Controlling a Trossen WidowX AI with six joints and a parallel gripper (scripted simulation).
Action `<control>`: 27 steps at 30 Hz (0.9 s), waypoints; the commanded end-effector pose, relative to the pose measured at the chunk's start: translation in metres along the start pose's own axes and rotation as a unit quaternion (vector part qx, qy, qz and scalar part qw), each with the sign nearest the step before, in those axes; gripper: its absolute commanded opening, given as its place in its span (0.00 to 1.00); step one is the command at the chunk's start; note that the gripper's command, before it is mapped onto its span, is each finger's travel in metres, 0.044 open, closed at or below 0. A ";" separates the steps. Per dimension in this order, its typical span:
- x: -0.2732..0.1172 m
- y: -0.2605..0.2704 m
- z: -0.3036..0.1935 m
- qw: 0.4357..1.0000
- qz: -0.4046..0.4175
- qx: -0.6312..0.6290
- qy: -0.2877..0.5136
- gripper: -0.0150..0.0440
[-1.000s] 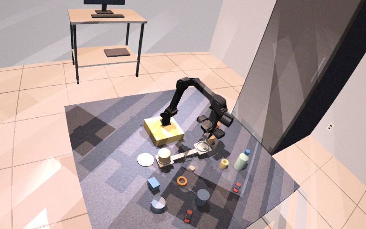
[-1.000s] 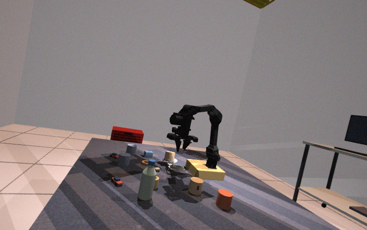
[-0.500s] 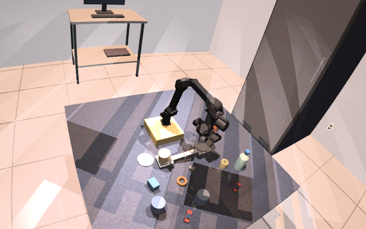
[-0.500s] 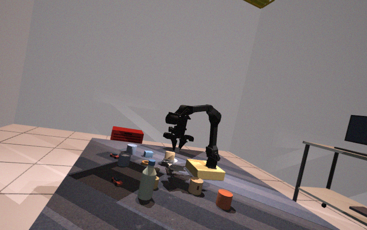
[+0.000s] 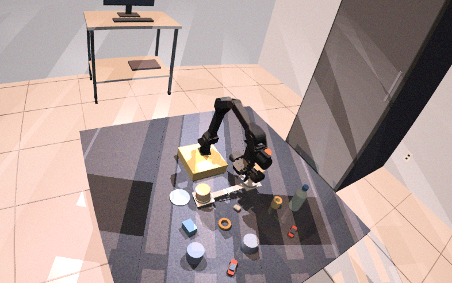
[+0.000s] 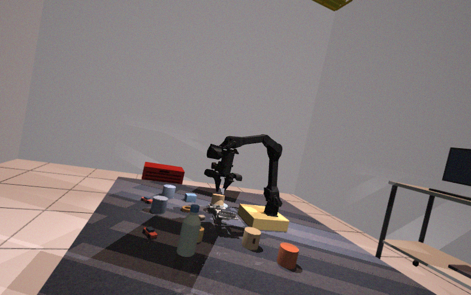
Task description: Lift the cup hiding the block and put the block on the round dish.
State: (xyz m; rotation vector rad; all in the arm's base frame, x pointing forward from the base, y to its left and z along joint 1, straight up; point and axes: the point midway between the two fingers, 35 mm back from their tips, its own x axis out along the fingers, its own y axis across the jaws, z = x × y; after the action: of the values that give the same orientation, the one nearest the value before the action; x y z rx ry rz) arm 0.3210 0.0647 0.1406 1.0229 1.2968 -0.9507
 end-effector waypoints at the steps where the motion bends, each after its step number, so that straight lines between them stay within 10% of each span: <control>1: 0.003 0.000 0.012 1.000 0.002 -0.003 0.001 0.25; 27: 0.028 -0.029 0.120 1.000 0.007 -0.007 -0.019 0.25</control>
State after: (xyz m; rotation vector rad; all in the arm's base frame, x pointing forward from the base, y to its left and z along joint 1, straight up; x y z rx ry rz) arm 0.3304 -0.0446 0.1142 1.0057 1.2706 -0.9411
